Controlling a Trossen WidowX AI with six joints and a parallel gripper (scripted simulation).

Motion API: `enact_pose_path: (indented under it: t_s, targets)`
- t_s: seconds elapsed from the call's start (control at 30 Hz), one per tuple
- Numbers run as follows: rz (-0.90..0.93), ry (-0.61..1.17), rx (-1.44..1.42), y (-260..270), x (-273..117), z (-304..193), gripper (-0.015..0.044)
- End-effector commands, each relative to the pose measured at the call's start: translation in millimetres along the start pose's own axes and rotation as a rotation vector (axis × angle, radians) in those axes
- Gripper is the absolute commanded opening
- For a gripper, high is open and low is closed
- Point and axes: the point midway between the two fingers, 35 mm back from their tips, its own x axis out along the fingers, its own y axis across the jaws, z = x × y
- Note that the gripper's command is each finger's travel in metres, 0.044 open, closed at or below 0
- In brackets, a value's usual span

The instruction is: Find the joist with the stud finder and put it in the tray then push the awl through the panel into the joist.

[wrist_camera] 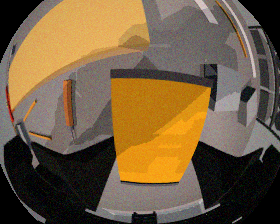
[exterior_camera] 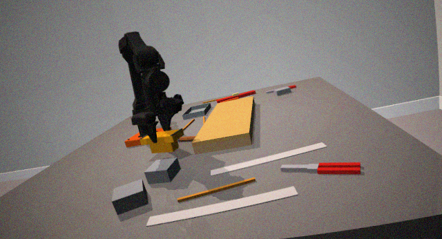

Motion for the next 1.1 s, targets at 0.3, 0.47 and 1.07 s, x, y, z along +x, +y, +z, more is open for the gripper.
enact_pose_path:
  t_s: [0.3, 0.47, 1.07]
  targets:
    - [-0.096, -0.005, 0.015, 2.5, -2.6, -0.1, 0.0000]
    - [-0.126, -0.006, 0.019, 3.9, -2.4, -0.2, 0.0000]
    - [-0.226, -0.007, 0.030, 7.7, -1.1, -0.3, 0.0000]
